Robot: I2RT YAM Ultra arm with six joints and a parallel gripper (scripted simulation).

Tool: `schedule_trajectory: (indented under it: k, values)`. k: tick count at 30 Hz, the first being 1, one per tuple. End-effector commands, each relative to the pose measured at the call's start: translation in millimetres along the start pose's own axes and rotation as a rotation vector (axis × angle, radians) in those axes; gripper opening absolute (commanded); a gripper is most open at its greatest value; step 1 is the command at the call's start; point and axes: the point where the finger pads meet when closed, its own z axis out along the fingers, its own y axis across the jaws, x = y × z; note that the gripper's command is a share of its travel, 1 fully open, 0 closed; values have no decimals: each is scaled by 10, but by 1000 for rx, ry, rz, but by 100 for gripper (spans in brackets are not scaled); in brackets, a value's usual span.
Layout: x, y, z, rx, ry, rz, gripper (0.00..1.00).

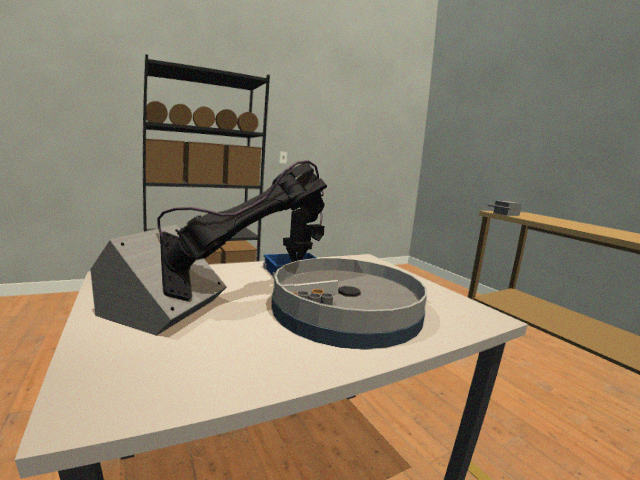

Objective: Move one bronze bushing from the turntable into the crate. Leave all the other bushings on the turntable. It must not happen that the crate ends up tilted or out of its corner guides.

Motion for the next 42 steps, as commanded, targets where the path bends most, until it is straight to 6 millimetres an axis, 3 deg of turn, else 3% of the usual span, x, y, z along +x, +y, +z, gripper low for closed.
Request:
schedule_trajectory:
  k: [1, 21, 22, 42]
  values:
    - [77, 96, -12, -9, 4, -32, 0]
    - [77, 96, -12, -9, 4, -32, 0]
    - [77, 96, -12, -9, 4, -32, 14]
    - [77, 94, -12, -8, 3, -32, 14]
